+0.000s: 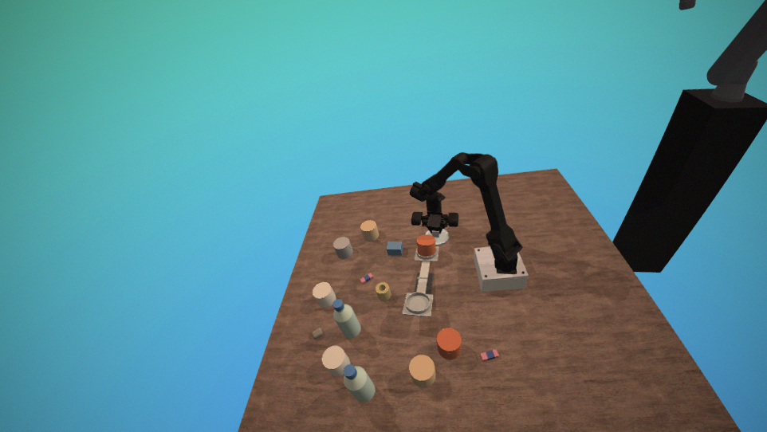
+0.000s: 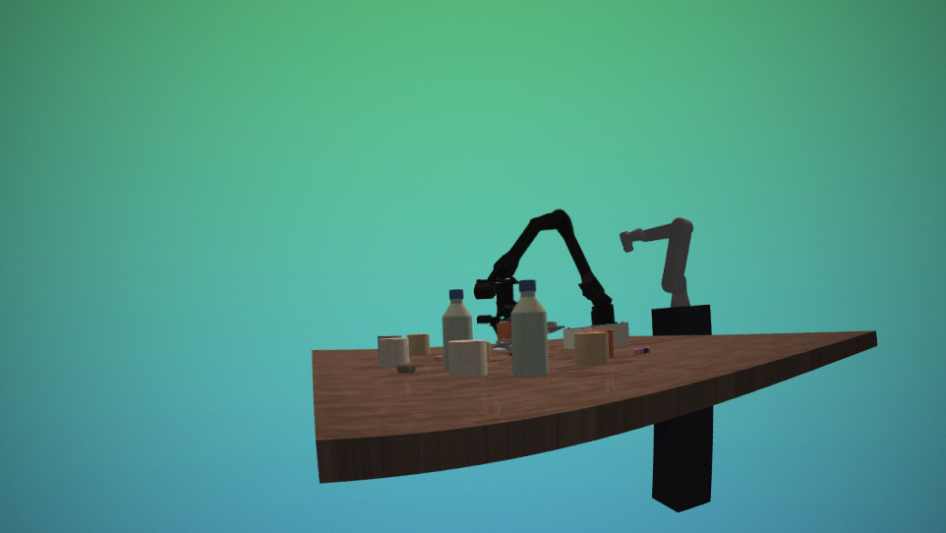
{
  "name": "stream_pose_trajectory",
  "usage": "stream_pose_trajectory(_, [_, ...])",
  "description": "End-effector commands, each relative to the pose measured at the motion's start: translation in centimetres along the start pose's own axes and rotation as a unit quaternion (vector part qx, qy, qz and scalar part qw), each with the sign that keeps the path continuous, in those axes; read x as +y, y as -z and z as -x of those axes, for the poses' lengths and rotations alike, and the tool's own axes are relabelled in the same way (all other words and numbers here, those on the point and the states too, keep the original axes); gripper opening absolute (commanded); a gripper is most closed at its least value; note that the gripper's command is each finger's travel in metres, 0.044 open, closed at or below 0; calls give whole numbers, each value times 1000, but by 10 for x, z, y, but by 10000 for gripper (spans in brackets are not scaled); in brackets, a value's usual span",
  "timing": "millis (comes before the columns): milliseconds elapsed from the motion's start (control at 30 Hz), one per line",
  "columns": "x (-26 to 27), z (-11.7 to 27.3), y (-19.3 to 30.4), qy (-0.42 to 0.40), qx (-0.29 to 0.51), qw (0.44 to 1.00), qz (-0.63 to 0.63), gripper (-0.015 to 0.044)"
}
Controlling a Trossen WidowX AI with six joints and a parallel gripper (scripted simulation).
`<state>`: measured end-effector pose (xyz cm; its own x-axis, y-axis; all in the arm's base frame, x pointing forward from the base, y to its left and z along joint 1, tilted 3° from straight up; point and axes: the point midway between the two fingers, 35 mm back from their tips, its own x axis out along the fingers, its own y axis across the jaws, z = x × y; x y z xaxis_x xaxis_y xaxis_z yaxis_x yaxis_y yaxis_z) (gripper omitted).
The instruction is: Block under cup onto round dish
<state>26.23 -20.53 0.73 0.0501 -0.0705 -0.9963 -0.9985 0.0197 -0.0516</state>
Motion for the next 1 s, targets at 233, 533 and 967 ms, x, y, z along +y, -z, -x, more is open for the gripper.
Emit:
stream_pose_trajectory(233, [0, 0, 0, 0, 0, 1000, 0, 263])
stream_pose_trajectory(533, [0, 44, 0, -2, -1, 1000, 3, 440])
stream_pose_trajectory(967, [3, 101, -2, 2, 1, 1000, 2, 440])
